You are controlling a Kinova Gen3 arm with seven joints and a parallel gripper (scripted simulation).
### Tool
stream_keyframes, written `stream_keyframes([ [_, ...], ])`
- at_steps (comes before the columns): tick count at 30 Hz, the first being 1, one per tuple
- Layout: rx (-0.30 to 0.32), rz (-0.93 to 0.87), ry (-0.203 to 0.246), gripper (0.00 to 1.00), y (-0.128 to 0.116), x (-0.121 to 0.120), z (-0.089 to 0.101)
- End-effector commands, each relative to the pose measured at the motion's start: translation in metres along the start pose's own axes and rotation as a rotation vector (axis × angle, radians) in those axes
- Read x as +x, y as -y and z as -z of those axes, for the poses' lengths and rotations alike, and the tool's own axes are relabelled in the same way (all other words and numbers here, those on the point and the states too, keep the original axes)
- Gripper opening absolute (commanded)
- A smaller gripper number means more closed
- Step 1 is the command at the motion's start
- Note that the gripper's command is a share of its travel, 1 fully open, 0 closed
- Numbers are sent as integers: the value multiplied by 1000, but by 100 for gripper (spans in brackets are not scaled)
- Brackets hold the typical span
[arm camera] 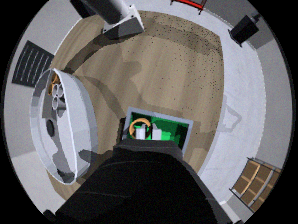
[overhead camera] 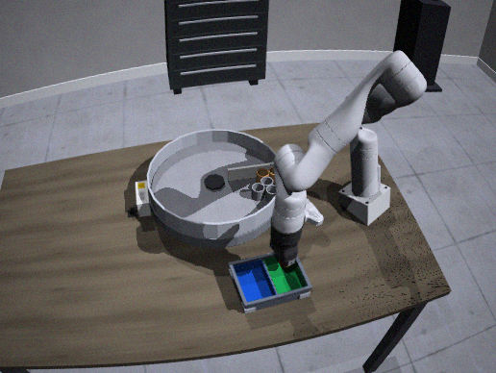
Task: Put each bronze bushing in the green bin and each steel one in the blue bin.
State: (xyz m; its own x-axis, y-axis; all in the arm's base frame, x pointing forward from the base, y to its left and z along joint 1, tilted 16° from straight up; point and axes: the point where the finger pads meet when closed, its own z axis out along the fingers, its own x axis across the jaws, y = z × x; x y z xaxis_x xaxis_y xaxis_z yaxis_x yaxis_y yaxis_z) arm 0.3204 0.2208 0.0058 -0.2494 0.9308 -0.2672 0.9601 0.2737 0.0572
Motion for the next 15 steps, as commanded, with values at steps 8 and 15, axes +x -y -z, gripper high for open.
stream_keyframes([
  [8,-1,0,-1,0,0,0,-5],
  [15,-1,0,-1,0,0,0,-12],
])
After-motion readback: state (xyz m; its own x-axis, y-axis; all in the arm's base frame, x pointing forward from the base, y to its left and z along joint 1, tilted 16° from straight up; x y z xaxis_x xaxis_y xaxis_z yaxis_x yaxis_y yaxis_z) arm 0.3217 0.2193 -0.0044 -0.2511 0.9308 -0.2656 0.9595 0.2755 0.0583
